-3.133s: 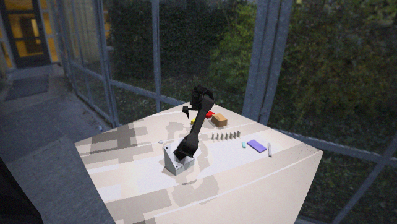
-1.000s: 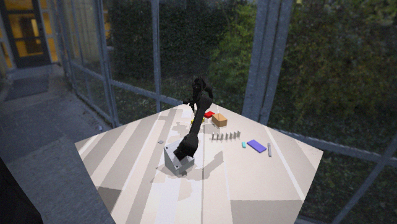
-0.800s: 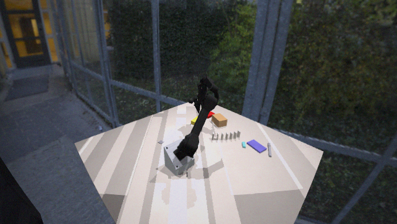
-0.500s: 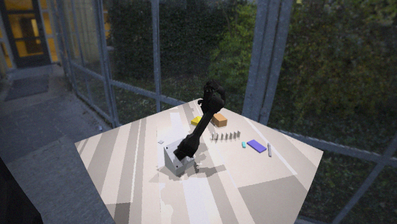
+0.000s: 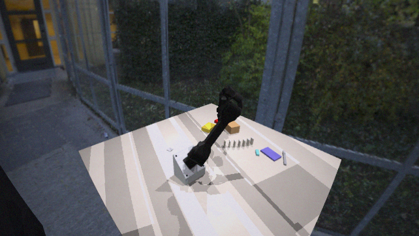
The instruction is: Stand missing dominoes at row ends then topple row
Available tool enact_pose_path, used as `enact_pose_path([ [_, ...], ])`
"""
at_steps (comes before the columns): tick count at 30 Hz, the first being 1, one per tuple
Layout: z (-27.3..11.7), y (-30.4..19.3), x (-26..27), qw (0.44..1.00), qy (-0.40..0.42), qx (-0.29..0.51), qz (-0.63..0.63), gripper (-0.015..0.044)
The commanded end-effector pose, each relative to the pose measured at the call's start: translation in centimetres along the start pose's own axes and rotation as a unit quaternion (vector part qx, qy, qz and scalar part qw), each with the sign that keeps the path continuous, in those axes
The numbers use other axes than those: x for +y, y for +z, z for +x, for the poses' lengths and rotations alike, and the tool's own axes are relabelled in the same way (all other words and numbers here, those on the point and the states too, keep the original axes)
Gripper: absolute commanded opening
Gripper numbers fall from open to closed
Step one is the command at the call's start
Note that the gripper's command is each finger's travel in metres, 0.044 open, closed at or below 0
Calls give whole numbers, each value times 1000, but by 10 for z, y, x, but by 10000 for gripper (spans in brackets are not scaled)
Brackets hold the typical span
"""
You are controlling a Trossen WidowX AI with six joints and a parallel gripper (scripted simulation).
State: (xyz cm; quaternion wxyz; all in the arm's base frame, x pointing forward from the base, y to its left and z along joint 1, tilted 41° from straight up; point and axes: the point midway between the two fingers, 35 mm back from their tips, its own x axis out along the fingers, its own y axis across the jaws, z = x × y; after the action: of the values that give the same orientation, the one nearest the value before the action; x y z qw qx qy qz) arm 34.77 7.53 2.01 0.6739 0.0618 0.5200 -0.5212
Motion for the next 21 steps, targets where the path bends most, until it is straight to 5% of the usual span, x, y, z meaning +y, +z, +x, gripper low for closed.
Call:
enact_pose_path([
  [1,14,3,0,1000,0,-2,5,107],
  [21,121,4,-3,1000,-1,-4,6,107],
])
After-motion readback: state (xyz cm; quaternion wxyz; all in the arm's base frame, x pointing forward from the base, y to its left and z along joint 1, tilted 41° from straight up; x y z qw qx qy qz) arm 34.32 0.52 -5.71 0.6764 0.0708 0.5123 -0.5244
